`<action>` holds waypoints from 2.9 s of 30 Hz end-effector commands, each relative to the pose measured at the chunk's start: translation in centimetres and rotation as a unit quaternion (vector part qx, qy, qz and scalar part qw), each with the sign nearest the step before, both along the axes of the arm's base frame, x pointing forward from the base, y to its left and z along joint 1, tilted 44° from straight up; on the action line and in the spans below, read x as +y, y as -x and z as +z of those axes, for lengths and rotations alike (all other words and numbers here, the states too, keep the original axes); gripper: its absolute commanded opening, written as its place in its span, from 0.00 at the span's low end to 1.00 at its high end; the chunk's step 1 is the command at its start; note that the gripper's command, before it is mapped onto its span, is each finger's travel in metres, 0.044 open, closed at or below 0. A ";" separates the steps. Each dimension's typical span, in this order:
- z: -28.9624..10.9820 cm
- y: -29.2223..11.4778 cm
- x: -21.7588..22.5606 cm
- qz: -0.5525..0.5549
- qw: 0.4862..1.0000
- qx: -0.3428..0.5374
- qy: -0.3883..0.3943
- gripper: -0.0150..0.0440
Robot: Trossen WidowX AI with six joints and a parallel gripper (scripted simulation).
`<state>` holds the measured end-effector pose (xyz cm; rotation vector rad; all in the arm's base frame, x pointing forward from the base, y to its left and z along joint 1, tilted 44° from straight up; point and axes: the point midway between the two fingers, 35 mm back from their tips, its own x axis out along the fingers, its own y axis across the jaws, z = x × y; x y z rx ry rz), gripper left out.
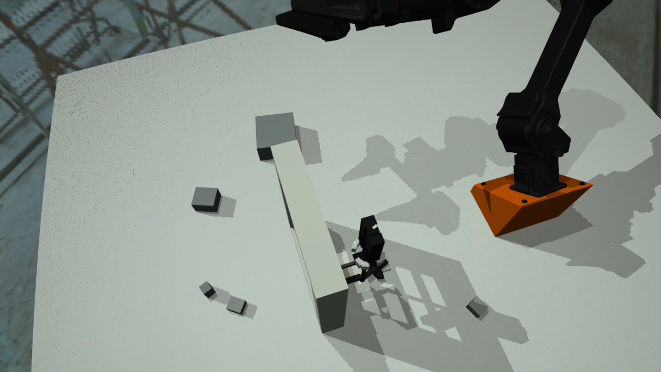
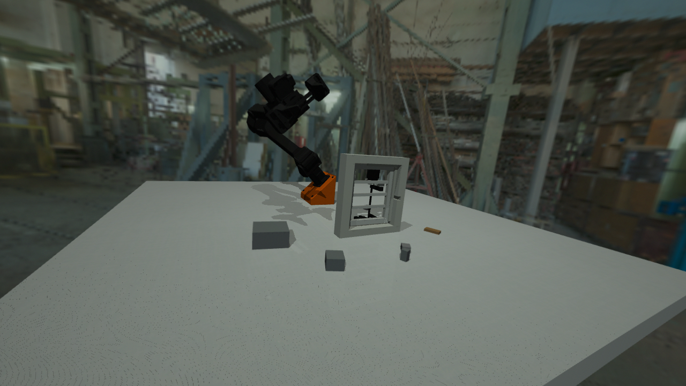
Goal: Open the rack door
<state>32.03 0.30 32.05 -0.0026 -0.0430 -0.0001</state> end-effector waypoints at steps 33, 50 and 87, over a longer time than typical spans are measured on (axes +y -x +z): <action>-13.2 -5.0 5.7 -0.082 0.912 0.398 -0.057 0.74; -18.5 -3.3 8.3 -0.169 0.823 0.541 0.024 0.74; -21.7 -0.6 10.7 -0.309 0.685 0.618 0.231 0.74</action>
